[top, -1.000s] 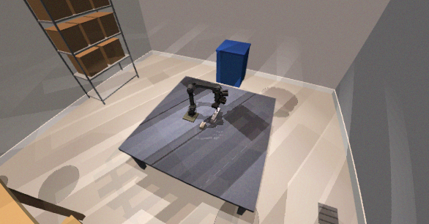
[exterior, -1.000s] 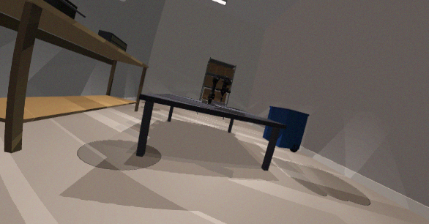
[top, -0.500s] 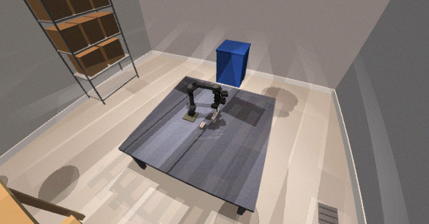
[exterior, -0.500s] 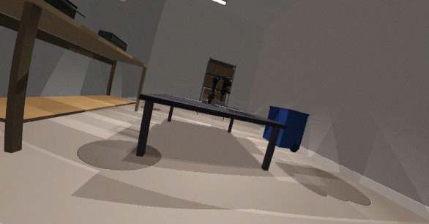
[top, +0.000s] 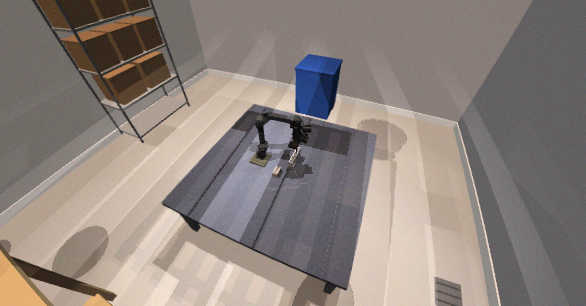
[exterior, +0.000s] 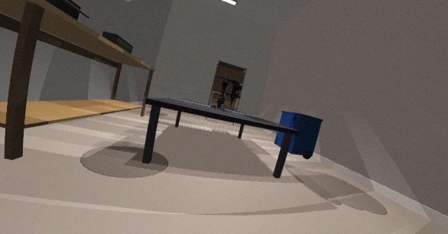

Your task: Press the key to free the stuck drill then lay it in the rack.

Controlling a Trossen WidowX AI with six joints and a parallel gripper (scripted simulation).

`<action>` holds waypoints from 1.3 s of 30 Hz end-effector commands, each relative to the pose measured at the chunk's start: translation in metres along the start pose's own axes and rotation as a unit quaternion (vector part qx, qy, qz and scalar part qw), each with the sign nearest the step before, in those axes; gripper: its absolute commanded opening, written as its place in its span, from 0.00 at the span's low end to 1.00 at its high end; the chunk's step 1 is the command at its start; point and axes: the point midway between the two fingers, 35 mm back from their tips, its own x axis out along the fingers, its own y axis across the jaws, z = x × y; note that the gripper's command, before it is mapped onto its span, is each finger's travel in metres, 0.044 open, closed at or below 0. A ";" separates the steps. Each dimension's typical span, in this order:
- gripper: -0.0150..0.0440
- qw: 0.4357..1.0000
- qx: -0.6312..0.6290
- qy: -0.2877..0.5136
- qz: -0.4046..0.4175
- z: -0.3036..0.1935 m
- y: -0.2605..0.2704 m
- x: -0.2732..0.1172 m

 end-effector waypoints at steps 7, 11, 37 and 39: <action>0.25 1.000 0.003 0.005 -0.002 0.000 0.000 0.008; 0.25 1.000 0.003 0.005 -0.002 0.000 0.000 0.009; 0.25 1.000 0.003 0.006 -0.002 -0.006 0.000 0.017; 0.25 1.000 0.003 0.006 -0.002 -0.006 0.000 0.018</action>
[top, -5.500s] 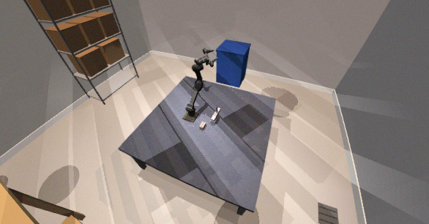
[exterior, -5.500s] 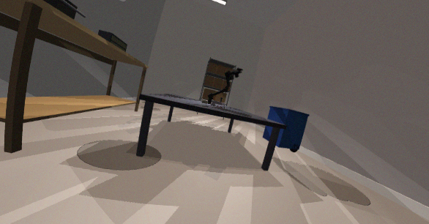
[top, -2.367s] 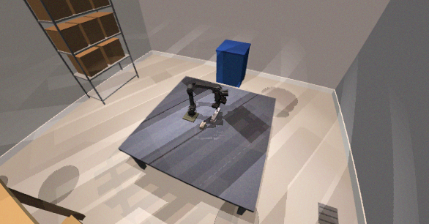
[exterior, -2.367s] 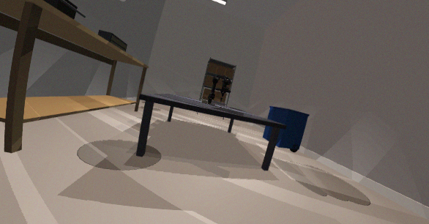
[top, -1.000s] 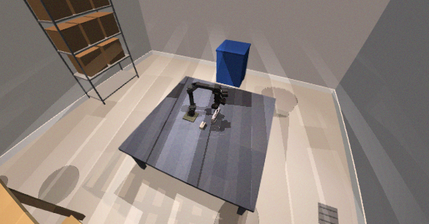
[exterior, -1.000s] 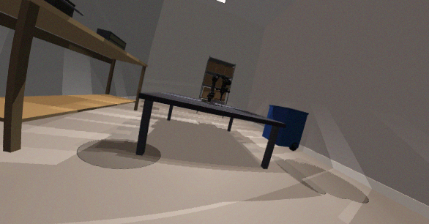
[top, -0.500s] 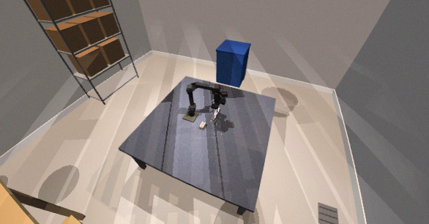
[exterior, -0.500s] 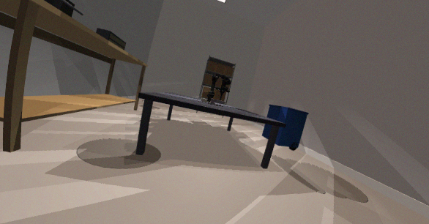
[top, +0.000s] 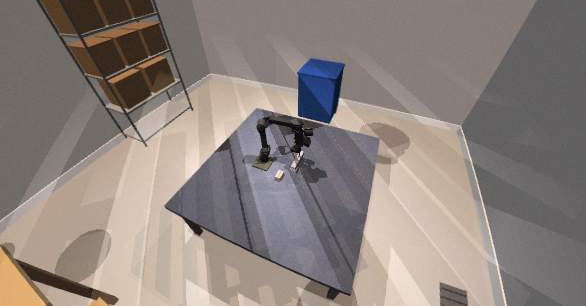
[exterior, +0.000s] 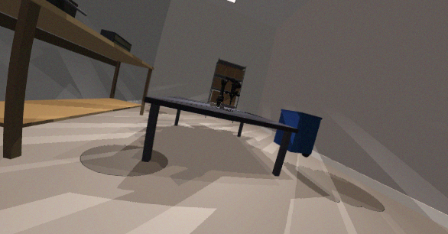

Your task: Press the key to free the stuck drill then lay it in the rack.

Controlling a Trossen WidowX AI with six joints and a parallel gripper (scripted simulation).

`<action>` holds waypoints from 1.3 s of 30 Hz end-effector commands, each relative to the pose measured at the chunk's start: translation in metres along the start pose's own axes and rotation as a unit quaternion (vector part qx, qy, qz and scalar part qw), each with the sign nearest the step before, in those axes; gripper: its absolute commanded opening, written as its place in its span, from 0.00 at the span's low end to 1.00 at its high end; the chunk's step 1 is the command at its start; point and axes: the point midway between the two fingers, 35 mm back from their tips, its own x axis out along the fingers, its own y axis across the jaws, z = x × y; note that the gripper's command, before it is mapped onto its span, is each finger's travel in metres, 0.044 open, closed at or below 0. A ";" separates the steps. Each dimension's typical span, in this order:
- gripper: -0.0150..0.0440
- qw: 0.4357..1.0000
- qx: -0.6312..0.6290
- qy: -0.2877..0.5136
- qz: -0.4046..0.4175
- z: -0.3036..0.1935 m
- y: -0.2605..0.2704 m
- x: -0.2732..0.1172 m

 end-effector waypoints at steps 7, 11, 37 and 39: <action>0.25 1.000 0.000 0.024 -0.005 -0.008 0.001 0.017; 0.25 1.000 0.000 0.024 -0.005 -0.008 0.001 0.019; 0.25 1.000 0.000 0.024 -0.005 -0.010 0.001 0.030; 0.25 1.000 0.000 0.024 -0.005 -0.010 0.001 0.031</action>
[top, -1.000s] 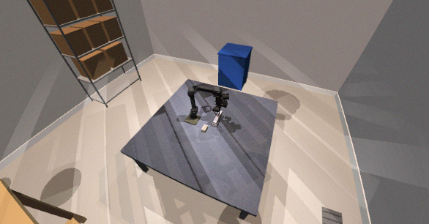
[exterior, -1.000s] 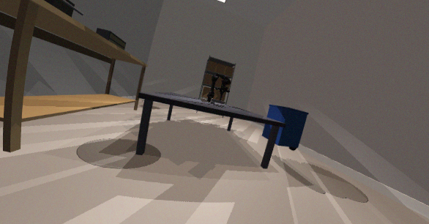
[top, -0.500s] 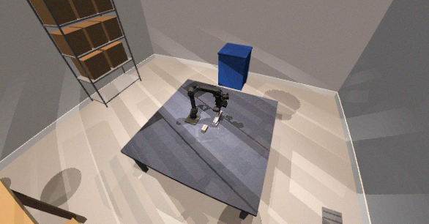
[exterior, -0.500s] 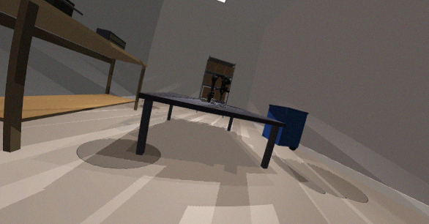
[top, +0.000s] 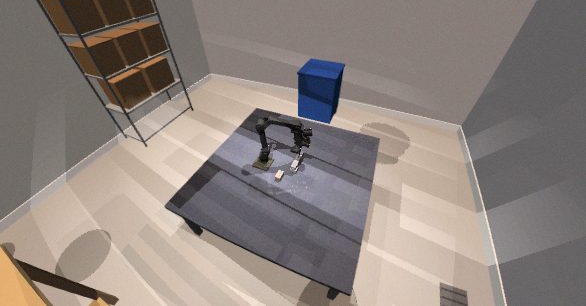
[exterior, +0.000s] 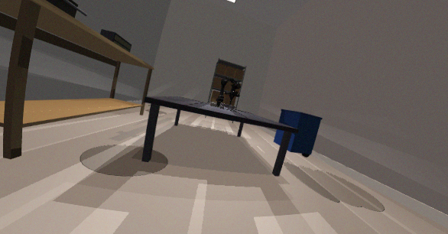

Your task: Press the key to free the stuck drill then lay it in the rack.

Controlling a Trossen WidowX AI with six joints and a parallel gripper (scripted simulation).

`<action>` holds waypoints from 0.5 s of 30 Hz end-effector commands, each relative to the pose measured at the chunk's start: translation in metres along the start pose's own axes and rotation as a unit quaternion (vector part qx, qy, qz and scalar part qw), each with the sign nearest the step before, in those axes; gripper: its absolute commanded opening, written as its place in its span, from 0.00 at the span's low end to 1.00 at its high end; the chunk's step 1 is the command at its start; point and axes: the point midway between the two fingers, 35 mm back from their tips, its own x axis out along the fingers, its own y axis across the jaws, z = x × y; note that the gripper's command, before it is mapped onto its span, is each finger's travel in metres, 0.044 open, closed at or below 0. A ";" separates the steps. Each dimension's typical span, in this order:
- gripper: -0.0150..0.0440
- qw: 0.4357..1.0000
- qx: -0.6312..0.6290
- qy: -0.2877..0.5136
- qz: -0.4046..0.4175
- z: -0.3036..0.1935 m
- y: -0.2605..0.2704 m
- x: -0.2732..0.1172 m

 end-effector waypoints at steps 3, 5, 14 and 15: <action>0.25 0.999 -0.001 0.033 -0.007 -0.008 0.002 0.025; 0.25 0.999 -0.001 0.033 -0.007 -0.008 0.002 0.026; 0.48 0.999 -0.001 0.032 -0.007 -0.001 0.003 0.002; 0.52 0.999 -0.001 0.032 -0.007 0.000 0.004 -0.007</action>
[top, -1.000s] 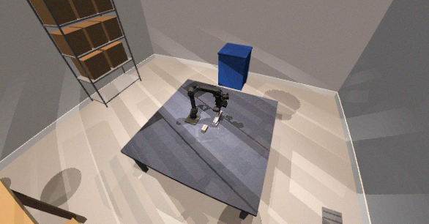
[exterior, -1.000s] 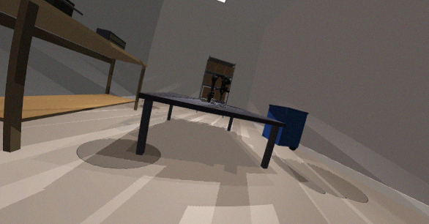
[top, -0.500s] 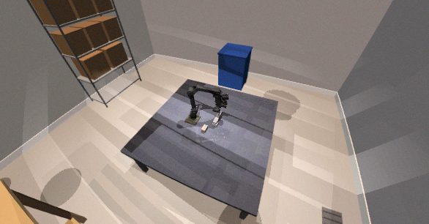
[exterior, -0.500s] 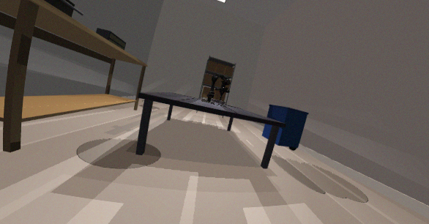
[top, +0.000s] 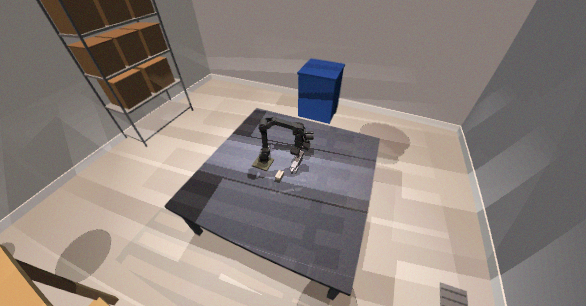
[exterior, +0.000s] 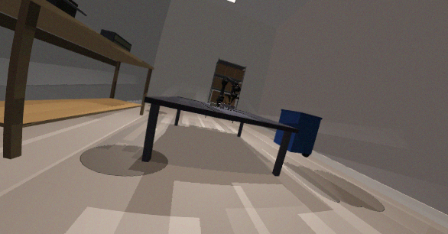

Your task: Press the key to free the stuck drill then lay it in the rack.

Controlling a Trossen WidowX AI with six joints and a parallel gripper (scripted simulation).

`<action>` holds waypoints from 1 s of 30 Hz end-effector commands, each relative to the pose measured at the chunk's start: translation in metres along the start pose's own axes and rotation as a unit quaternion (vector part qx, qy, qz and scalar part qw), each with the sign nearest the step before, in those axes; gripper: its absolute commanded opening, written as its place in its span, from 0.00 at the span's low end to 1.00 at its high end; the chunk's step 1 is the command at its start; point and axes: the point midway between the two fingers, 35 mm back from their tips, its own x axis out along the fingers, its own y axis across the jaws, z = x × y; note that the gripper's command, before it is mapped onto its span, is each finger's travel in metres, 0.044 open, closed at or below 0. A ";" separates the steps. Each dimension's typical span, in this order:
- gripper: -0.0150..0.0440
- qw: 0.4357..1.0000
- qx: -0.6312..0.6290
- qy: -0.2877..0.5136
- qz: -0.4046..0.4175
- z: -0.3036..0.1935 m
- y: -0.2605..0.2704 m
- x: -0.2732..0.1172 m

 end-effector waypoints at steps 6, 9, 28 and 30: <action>0.79 1.000 0.002 -0.012 0.008 0.007 0.001 -0.072; 0.92 1.000 0.002 -0.012 0.008 0.007 0.001 -0.072; 1.00 0.863 -0.506 -0.012 -0.009 0.022 -0.112 -0.002; 1.00 0.846 -0.533 -0.018 -0.013 0.023 -0.122 0.001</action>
